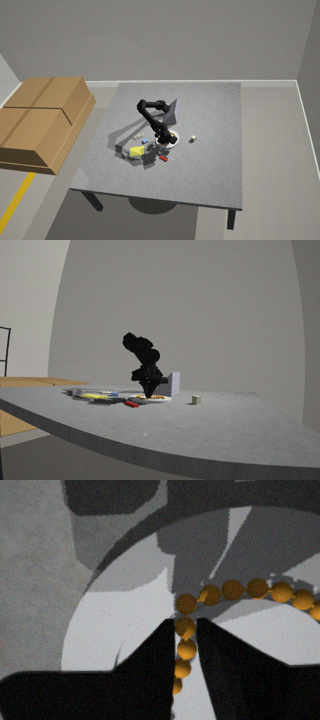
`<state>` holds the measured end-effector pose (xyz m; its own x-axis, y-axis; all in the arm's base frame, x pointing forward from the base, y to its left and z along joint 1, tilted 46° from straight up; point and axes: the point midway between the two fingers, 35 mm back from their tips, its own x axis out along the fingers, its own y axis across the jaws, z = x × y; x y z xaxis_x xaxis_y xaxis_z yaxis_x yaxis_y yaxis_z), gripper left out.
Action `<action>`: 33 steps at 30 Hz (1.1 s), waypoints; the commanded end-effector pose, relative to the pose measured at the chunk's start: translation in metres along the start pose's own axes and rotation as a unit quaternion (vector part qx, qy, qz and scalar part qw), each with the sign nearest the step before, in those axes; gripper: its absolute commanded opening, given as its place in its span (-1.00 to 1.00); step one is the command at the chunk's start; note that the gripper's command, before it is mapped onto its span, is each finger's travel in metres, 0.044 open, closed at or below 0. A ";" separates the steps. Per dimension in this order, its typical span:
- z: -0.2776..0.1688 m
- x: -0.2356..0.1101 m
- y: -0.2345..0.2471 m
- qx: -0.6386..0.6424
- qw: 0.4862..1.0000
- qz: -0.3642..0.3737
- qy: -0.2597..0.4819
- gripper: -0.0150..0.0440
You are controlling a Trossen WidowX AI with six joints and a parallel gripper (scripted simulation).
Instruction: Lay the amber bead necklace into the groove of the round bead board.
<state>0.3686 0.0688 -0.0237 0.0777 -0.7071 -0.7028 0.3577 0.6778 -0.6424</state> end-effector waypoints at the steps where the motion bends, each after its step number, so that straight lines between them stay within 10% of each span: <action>1: 0.000 0.000 0.000 0.000 1.000 0.000 0.000 -0.49; 33: 0.005 -0.006 0.010 -0.002 1.000 -0.002 -0.001 -0.49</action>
<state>0.3734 0.0765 -0.0223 0.0798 -0.7097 -0.7000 0.3518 0.6771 -0.6463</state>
